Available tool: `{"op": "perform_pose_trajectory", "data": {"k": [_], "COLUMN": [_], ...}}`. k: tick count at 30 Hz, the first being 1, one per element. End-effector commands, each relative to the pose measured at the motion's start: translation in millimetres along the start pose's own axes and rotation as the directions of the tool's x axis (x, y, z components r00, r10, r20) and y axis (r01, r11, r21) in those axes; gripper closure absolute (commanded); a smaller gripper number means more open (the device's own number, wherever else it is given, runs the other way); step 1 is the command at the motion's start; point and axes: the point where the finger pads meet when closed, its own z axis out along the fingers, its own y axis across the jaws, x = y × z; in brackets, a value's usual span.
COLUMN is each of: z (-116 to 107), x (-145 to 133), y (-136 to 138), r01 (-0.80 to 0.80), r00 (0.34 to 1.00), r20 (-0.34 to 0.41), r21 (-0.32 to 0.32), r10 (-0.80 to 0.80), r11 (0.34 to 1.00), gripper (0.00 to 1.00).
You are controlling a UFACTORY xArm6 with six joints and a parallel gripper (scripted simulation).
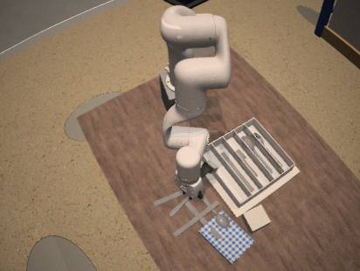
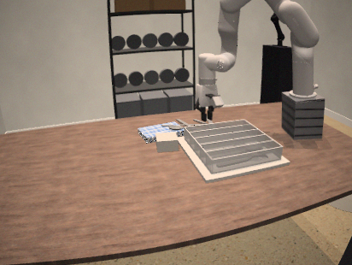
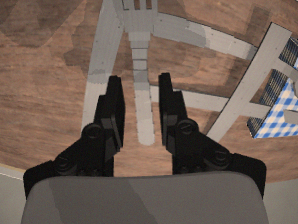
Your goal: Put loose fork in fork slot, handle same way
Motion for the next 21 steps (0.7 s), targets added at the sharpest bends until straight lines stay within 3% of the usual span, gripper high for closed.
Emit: {"op": "perform_pose_trajectory", "data": {"k": [1,21], "z": [0,20], "x": [-1,-1], "y": [1,1], "r01": [0.000,0.000], "r00": [1.000,1.000], "r20": [0.002,0.002], "r21": [-0.002,-0.002], "r10": [0.000,0.000], "r11": [1.000,1.000], "gripper": [0.72,0.72]}}
